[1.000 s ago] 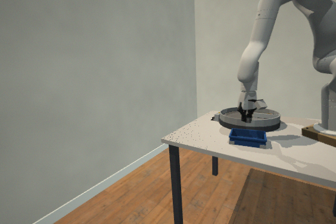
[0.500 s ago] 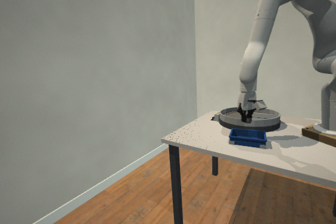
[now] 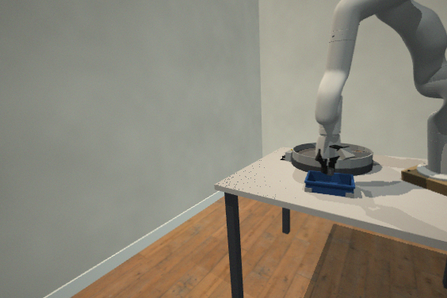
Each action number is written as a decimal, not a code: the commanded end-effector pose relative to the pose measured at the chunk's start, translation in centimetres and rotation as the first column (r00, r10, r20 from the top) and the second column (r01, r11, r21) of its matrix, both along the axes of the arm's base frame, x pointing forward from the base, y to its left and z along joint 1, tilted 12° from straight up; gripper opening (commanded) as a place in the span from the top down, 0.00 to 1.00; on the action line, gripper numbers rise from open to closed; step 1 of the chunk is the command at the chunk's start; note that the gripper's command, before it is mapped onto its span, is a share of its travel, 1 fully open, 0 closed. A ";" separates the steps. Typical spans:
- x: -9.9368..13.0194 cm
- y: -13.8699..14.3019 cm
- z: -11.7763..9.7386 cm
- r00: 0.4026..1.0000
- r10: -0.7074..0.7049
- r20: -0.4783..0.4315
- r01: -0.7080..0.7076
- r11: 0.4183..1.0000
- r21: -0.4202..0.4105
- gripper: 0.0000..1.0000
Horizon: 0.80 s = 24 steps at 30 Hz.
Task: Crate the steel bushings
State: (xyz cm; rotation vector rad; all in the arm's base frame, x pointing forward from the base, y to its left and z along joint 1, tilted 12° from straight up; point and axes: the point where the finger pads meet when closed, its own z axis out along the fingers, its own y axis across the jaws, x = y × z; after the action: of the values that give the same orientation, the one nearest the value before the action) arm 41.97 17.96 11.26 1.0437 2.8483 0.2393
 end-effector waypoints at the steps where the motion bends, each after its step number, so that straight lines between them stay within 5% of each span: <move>1: 0.4 0.3 -1.0 1.000 0.003 0.004 -0.003 1.000 0.018 1.00; 24: 0.4 0.4 -1.4 1.000 0.003 0.004 -0.003 1.000 0.018 1.00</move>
State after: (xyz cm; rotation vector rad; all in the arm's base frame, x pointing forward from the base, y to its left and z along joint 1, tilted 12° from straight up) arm 42.31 18.26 10.08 1.0429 2.8515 0.2502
